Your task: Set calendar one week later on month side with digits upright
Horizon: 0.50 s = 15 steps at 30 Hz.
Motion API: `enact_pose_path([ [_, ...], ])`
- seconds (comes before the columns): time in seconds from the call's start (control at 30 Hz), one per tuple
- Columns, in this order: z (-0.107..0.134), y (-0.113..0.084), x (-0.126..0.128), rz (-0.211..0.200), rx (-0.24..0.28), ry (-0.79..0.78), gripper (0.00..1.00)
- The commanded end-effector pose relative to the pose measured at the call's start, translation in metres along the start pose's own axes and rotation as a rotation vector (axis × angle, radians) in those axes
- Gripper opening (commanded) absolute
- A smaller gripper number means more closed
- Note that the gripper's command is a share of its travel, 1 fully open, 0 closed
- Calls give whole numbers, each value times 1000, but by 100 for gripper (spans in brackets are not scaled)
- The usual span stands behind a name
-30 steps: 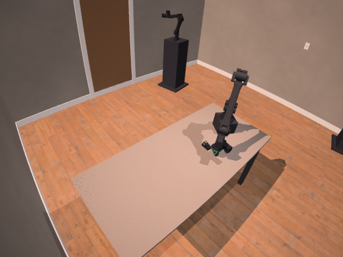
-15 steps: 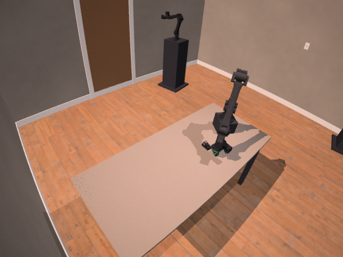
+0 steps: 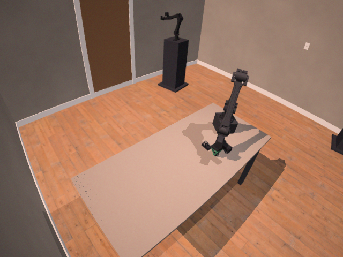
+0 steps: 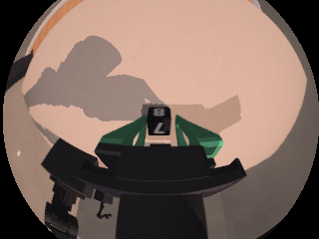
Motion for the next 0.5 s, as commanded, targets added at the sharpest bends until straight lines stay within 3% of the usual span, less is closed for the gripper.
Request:
enact_pose_path([
  [0.0, -4, -2, -1, 12, -14, 2, 44],
  [0.3, -4, -2, -1, 12, -14, 2, 44],
  [0.33, -4, -2, -1, 12, -14, 2, 25],
  [0.47, -4, -2, -1, 12, -14, 1, 25],
])
Point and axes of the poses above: the point where the finger pads meet when closed, its own y axis out along the fingers, its own x axis across the jaws, z = x × y, the point moved 4 cm from there along -y, back along the fingers, and after that the axes turned 7 degrees about y, right-handed, at the moved point
